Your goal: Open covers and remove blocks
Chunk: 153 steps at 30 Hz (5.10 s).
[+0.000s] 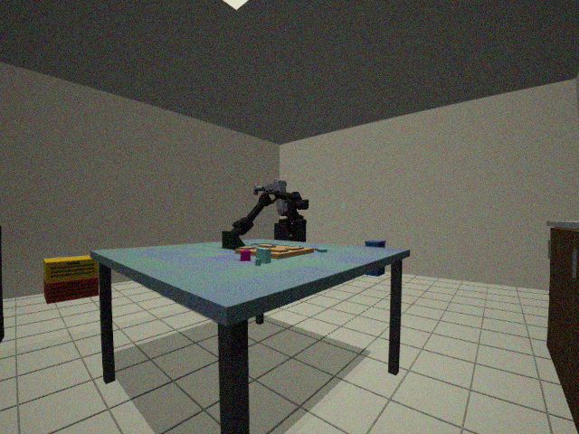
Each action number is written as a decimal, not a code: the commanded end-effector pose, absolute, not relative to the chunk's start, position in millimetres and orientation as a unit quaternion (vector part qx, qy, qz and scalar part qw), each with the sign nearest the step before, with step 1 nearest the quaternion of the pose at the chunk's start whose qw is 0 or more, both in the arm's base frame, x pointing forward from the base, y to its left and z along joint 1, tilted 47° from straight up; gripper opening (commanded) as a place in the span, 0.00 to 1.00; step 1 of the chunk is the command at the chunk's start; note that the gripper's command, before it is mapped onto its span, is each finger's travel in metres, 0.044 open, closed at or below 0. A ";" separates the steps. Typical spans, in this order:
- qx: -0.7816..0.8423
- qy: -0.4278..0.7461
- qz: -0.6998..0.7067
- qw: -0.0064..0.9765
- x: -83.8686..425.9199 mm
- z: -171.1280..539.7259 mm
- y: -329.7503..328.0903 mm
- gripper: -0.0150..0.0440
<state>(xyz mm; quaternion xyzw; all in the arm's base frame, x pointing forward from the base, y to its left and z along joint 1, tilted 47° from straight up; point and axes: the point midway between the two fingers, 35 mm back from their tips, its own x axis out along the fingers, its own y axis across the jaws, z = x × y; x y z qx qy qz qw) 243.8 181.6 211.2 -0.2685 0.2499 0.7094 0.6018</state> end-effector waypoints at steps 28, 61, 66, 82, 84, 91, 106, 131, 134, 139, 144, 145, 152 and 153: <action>-0.267 0.251 0.709 0.602 235.5 176.2 218.3 0.39; -0.265 0.247 0.711 0.602 230.3 166.4 231.9 1.00; -0.266 0.250 0.710 0.602 233.6 175.8 220.8 1.00; -0.266 0.251 0.710 0.602 238.6 208.2 184.6 1.00; -0.265 0.251 0.710 0.602 238.7 212.1 180.5 1.00; -0.243 0.279 0.698 0.613 245.2 205.2 173.3 0.78; -0.202 0.342 0.666 0.632 276.3 150.5 128.3 0.25; -0.214 0.315 0.684 0.622 282.7 47.6 31.1 0.25; -0.214 0.314 0.684 0.622 282.0 45.0 28.7 0.25; -0.214 0.314 0.684 0.622 281.8 39.5 33.8 0.25; -0.215 0.314 0.684 0.623 280.0 24.2 49.0 0.25; -0.214 0.314 0.684 0.623 279.4 20.9 52.4 0.25; -0.214 0.313 0.684 0.623 276.5 9.1 63.5 0.25; -0.214 0.313 0.684 0.623 276.5 8.9 63.7 0.25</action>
